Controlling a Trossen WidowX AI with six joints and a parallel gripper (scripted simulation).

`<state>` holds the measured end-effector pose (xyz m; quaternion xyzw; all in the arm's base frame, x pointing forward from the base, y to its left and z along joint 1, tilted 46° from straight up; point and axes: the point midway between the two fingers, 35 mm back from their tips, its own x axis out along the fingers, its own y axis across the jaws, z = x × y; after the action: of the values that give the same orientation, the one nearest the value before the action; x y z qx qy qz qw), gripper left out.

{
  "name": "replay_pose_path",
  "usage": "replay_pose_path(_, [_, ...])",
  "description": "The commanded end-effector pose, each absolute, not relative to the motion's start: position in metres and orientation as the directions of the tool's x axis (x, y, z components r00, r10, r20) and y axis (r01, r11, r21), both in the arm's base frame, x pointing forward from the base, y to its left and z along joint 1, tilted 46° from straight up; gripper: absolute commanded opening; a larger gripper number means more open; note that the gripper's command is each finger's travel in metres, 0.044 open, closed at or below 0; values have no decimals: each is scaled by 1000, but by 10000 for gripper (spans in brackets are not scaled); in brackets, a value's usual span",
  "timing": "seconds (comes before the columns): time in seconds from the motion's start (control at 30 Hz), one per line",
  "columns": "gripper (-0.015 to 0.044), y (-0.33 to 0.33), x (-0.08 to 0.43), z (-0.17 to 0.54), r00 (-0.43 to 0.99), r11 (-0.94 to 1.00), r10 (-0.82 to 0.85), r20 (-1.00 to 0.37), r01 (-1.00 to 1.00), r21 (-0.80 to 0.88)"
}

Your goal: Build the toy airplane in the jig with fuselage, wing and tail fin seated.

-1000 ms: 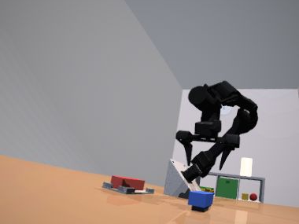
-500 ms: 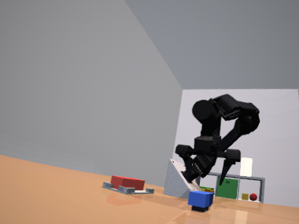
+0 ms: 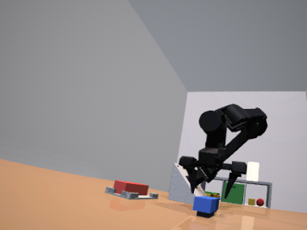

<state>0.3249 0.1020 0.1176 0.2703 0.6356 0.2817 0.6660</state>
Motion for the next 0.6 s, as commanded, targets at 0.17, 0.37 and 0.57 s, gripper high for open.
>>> replay_pose_path(0.17, [440,114,323,105,26,692,722,-691,-23,722])
replay_pose_path(0.37, [440,121,323,98,26,691,723,-690,-23,723])
replay_pose_path(0.57, [414,125,323,95,26,690,724,-690,-23,723])
